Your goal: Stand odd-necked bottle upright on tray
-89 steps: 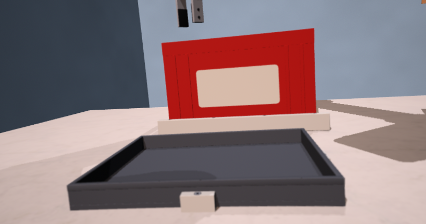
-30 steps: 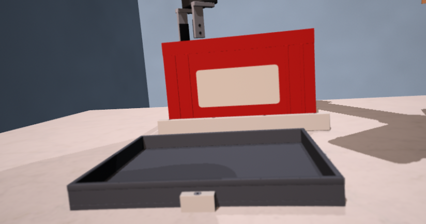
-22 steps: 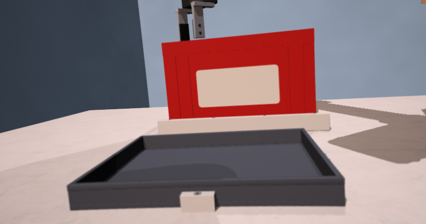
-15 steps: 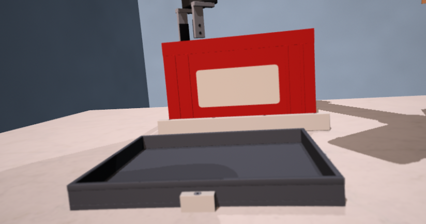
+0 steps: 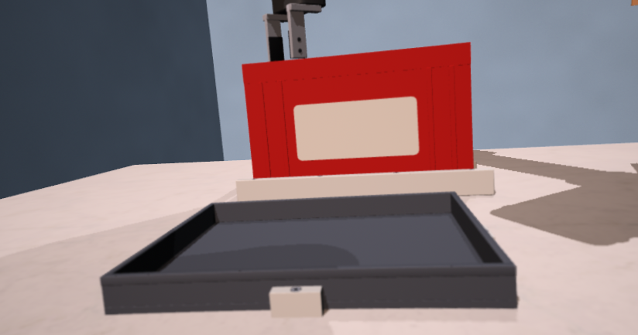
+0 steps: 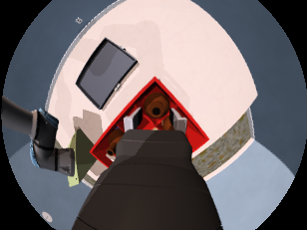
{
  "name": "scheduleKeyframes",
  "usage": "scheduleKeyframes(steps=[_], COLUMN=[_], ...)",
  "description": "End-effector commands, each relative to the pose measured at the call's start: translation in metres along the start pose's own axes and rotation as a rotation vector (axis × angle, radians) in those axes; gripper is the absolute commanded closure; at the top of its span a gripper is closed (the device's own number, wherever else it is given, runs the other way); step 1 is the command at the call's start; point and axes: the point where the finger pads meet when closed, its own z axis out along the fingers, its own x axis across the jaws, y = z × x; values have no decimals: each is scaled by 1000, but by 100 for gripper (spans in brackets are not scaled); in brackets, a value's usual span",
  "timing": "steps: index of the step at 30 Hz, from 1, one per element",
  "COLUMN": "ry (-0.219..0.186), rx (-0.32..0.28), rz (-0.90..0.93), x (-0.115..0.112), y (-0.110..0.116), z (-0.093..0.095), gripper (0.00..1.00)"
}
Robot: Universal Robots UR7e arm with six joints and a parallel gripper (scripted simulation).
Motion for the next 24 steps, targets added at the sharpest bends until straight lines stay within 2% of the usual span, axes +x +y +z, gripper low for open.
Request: scheduleKeyframes(steps=[1,24], ry=[1,1], rx=[0,0], rz=[0,0], x=[0,0], y=[0,0], z=[2,22], gripper=[0,0])
